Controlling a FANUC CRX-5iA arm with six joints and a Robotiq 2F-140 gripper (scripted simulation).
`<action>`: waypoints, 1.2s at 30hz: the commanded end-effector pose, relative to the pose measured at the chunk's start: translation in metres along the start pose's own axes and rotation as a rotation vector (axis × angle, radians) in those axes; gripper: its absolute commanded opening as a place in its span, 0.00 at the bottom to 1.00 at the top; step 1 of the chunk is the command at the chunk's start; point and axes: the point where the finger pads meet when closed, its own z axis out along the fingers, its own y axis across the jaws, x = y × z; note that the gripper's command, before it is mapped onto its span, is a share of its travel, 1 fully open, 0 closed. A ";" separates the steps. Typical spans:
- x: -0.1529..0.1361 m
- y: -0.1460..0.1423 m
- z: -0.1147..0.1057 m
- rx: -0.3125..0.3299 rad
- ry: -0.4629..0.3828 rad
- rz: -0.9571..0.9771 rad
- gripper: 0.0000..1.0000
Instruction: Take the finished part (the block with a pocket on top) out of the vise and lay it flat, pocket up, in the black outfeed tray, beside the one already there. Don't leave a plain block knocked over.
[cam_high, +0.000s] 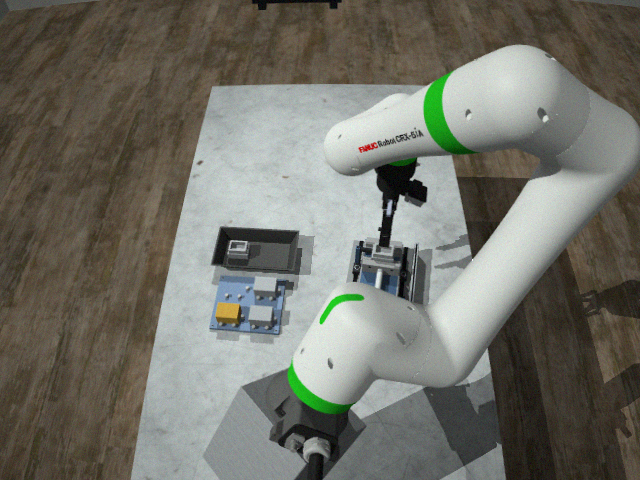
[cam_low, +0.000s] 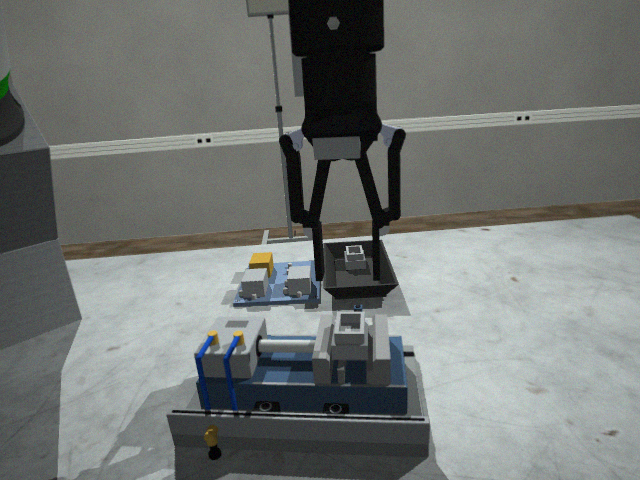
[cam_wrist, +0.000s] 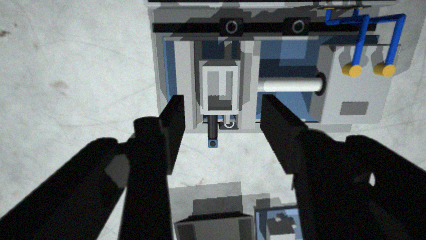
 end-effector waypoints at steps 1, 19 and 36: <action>0.000 -0.001 0.003 0.001 0.000 0.000 0.46; 0.001 0.000 0.033 0.001 0.000 0.000 0.46; 0.001 0.000 0.054 0.001 0.000 0.000 0.46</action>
